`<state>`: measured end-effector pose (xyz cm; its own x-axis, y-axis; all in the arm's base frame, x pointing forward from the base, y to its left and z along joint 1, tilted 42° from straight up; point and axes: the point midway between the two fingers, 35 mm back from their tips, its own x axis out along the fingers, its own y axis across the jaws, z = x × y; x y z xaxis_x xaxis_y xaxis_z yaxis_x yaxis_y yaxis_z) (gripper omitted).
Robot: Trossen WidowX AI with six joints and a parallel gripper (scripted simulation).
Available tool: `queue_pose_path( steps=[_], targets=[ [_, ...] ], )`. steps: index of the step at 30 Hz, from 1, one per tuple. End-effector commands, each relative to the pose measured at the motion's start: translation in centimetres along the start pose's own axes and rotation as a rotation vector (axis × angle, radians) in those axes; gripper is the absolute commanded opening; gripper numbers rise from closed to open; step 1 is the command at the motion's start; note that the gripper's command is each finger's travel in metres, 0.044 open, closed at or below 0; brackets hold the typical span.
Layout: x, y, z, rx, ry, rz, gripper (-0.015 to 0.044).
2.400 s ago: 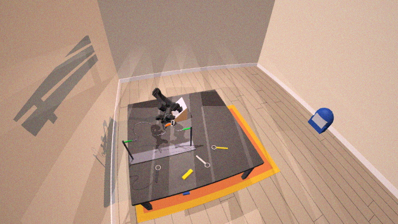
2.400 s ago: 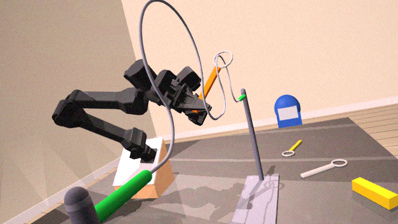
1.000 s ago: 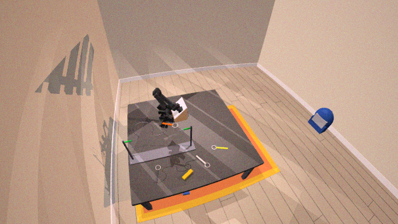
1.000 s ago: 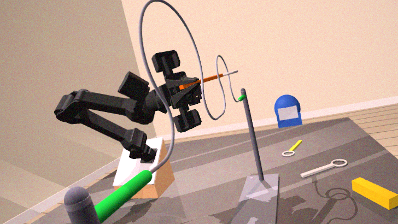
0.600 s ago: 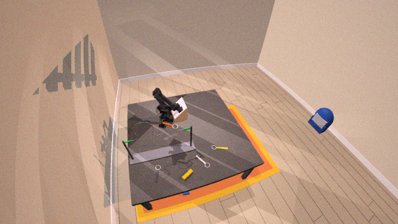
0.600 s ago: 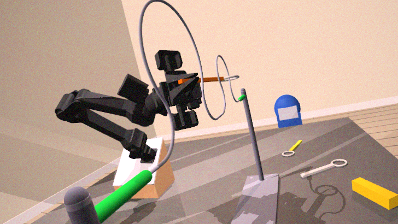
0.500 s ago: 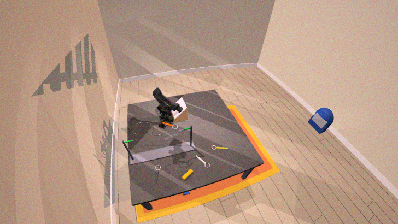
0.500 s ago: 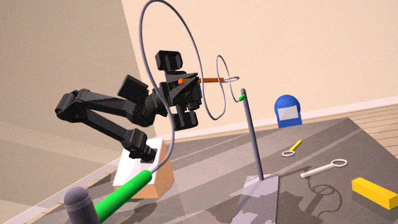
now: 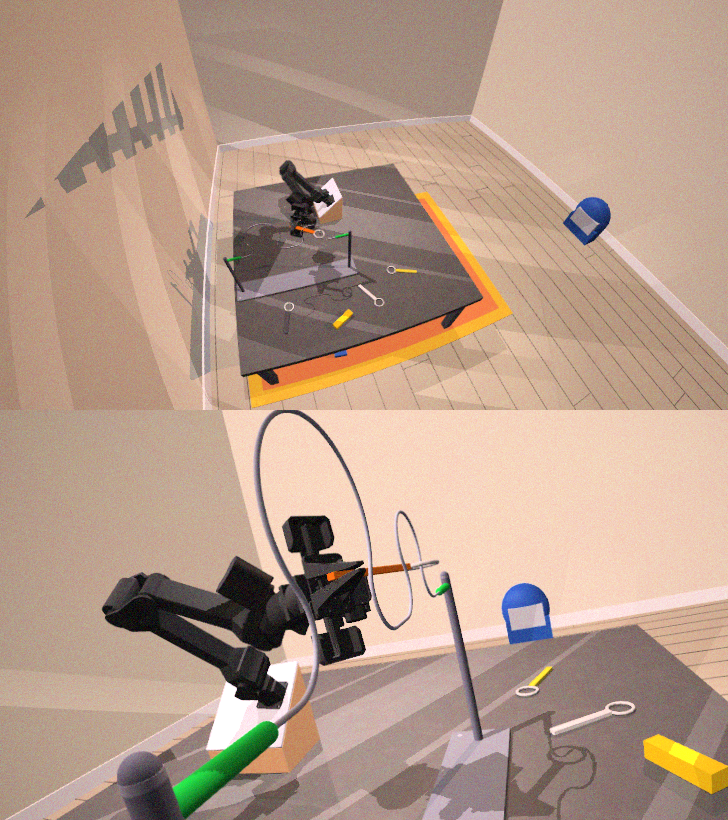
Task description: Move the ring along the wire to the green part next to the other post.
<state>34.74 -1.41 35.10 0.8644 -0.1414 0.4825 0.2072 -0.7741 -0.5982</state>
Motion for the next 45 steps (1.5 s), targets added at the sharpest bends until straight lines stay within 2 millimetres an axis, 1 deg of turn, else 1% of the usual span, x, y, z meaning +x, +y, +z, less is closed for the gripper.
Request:
queue_pose_path(
  steps=[1,4,12,21,24,30,36,45],
  targets=[
    [-0.2,1.0,0.1,0.047,0.004,0.026,-0.0150],
    [-0.3,1.7,0.2,0.086,0.009,0.048,-0.0150],
    [-0.9,4.3,0.6,0.240,0.029,0.133,-0.0150],
    [-1.8,7.3,1.7,0.431,0.055,0.239,-0.0150],
    [-1.8,8.1,2.1,0.489,0.036,0.259,-0.0150],
    [-2.1,10.1,3.4,0.634,0.002,0.311,-0.0150],
    [-3.0,11.5,4.7,0.762,0.016,0.374,-0.0150],
    [-4.5,13.3,7.1,0.952,0.043,0.470,-0.0150]
  ],
)
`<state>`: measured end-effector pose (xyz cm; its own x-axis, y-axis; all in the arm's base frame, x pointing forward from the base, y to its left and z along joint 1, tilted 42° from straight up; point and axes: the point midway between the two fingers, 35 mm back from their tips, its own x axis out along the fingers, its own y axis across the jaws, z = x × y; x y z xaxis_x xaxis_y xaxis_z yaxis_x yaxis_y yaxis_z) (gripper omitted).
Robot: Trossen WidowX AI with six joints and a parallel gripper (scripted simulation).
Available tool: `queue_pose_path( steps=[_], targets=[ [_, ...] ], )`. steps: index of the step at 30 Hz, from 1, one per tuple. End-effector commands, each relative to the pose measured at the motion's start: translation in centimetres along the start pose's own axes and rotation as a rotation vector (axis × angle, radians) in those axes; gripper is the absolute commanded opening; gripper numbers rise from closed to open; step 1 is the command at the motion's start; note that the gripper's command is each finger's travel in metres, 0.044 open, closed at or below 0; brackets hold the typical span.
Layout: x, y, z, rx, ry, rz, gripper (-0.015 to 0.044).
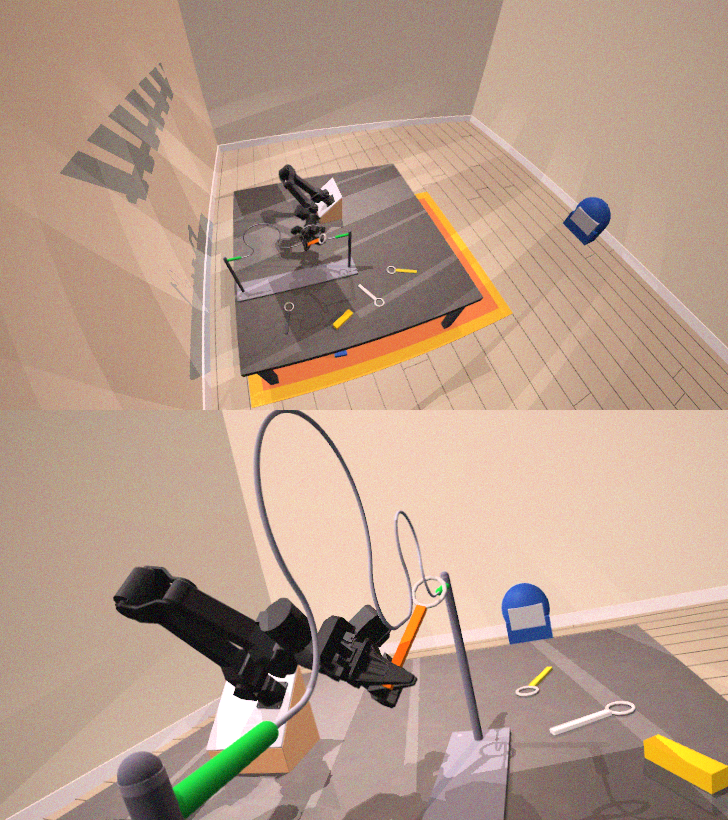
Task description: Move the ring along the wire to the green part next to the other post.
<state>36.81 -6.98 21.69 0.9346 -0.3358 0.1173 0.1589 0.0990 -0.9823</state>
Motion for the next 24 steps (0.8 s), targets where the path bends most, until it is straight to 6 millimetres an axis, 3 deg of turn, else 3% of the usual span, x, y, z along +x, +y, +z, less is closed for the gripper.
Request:
queue_pose_path(
  steps=[1,24],
  targets=[
    [-0.3,1.6,0.1,0.077,0.008,0.042,-0.0150],
    [-2.2,8.3,2.3,0.492,0.064,0.228,-0.0150]
  ],
)
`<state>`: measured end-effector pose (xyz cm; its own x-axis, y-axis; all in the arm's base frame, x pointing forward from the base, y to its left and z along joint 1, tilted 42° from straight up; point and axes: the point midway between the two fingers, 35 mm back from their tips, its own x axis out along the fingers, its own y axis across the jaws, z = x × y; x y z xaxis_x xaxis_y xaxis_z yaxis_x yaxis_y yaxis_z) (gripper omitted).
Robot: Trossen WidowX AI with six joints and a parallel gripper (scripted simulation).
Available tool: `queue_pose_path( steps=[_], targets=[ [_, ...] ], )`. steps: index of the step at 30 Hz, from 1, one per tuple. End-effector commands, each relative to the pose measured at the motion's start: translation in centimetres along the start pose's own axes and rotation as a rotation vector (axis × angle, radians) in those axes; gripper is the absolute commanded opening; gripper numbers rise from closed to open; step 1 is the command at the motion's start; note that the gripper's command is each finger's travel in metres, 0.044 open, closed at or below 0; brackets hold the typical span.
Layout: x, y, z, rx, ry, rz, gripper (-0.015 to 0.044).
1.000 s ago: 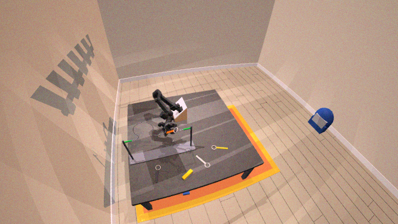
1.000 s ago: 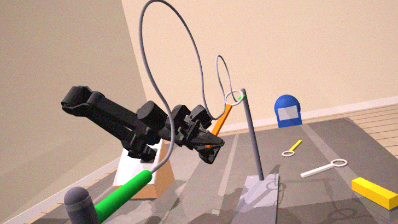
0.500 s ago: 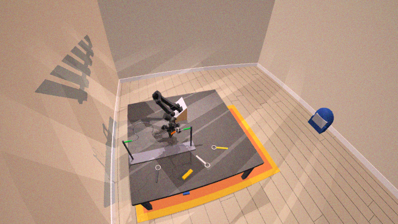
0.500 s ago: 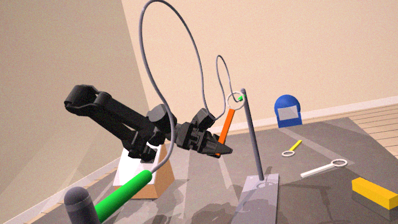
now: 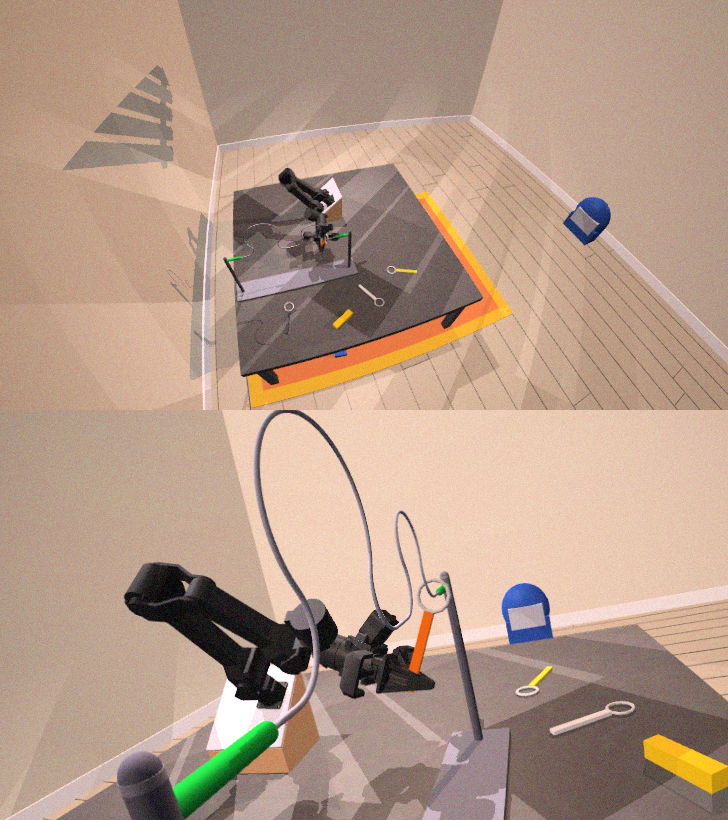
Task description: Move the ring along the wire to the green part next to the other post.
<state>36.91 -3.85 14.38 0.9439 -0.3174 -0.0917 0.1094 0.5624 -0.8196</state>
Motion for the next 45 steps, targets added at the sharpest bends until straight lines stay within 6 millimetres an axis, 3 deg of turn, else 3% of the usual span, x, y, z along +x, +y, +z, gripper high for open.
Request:
queue_pose_path(
  steps=[1,15,45],
  targets=[
    [-0.2,1.2,0.0,0.049,0.009,0.028,-0.0150],
    [-0.7,4.0,0.4,0.156,0.022,0.076,-0.0150],
    [-1.4,7.1,1.0,0.177,0.023,0.086,-0.0150]
  ],
)
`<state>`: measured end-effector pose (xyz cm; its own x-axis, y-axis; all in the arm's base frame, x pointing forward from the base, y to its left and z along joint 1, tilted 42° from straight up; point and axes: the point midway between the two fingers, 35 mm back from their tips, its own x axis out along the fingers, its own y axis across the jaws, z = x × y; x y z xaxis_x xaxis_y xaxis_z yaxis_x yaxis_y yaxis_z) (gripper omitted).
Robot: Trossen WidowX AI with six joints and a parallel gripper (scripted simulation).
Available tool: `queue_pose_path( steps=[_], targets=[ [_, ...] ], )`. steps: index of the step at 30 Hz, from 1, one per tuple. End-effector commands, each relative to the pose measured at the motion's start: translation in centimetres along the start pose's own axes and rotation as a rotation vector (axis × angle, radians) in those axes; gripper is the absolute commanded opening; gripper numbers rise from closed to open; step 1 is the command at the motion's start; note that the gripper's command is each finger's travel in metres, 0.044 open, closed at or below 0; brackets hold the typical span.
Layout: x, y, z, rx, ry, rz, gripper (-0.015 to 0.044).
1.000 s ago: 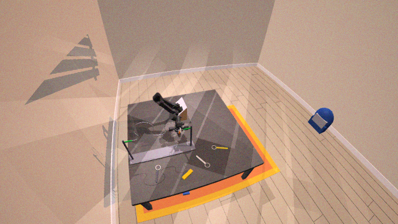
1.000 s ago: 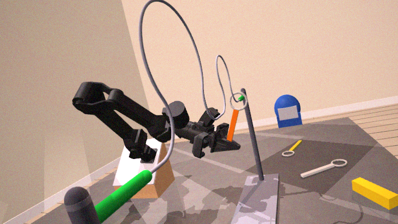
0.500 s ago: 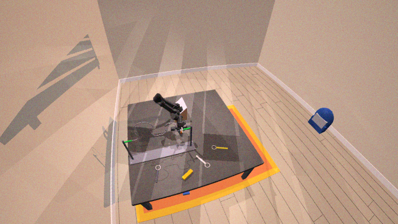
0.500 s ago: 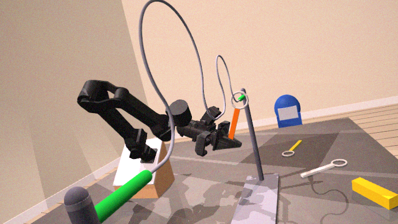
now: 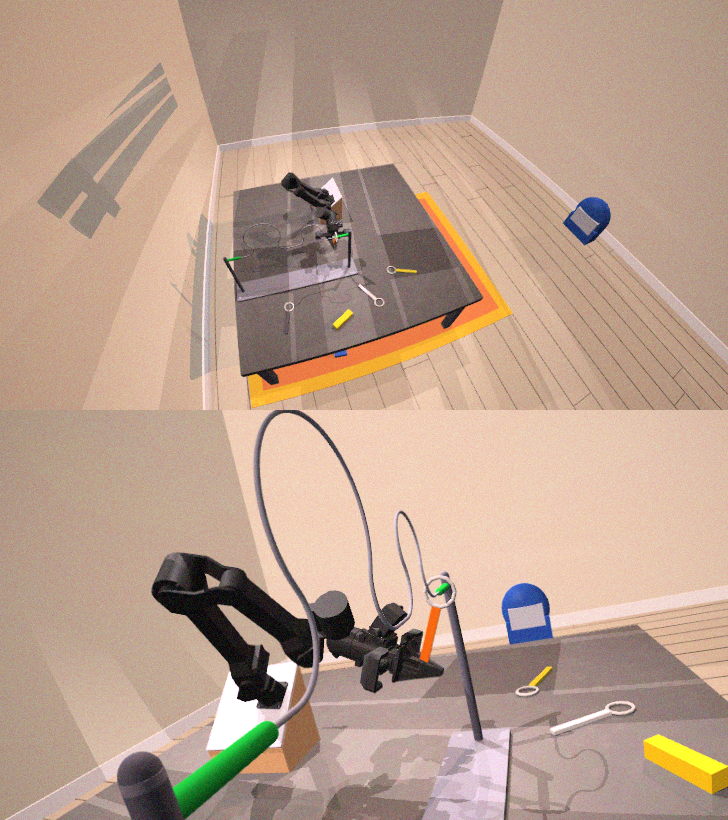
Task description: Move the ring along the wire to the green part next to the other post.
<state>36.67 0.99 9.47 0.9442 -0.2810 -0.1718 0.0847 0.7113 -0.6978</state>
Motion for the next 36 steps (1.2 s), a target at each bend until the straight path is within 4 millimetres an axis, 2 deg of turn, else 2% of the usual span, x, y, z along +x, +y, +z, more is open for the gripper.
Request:
queue_pose_path(
  steps=[1,10,23,36],
  targets=[
    [-0.1,0.5,0.0,0.002,-0.002,0.002,-0.0150],
    [-0.2,1.4,0.0,0.003,-0.003,0.002,-0.0150],
    [0.4,1.4,-1.3,0.002,-0.003,0.002,-0.0150],
    [0.4,1.4,-1.3,0.002,-0.003,0.002,-0.0150]
  ],
)
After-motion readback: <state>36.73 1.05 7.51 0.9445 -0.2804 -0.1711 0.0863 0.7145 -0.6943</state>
